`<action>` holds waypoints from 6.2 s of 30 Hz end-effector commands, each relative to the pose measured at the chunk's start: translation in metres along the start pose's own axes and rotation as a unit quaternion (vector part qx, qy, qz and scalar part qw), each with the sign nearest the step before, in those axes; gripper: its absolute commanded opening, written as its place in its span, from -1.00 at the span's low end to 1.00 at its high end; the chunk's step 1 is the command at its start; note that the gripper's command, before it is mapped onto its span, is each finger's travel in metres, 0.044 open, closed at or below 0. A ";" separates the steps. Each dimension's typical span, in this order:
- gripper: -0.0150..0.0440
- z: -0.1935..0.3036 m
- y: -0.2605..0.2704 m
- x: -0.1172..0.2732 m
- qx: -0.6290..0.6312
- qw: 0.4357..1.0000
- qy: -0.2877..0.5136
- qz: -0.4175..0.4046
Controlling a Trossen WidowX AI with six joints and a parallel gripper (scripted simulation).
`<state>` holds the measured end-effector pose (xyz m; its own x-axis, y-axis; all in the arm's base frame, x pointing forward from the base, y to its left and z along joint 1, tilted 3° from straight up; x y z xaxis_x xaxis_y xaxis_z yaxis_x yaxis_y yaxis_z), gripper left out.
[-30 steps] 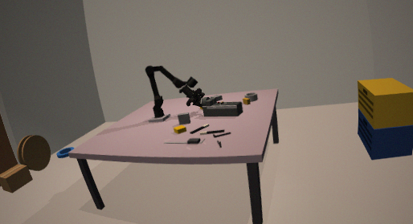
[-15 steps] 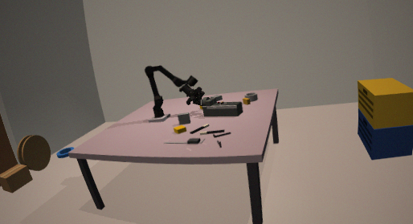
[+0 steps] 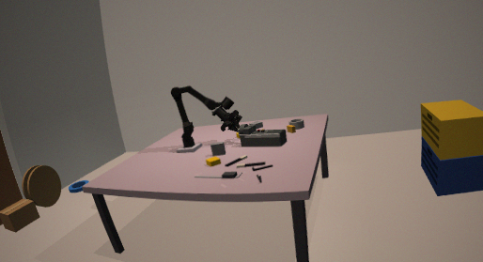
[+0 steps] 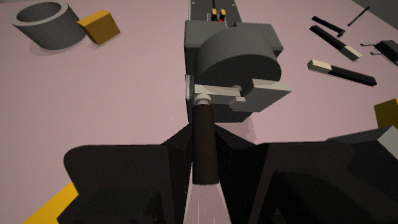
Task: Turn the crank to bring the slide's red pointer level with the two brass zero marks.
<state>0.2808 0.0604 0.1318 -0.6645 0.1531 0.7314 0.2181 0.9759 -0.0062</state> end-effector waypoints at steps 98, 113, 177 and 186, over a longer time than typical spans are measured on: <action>-0.49 -0.009 -0.050 0.014 0.001 1.000 -0.006 0.000; -0.49 -0.007 -0.052 0.012 0.001 1.000 -0.006 0.000; -0.49 -0.007 -0.052 0.011 0.001 1.000 -0.006 0.000; -0.49 -0.007 -0.052 0.011 0.001 1.000 -0.006 0.000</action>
<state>0.2672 0.0125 0.1471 -0.6801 0.1430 0.7191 0.2085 0.9780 0.0028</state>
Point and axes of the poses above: the point midway between the two fingers, 35 mm back from their tips, its own x axis back along the fingers, its own y axis across the jaws, z = x × y, the point moved 8 cm from there along x, back along the fingers, and after that the axes turned 4 degrees about x, right-handed, at the moved point
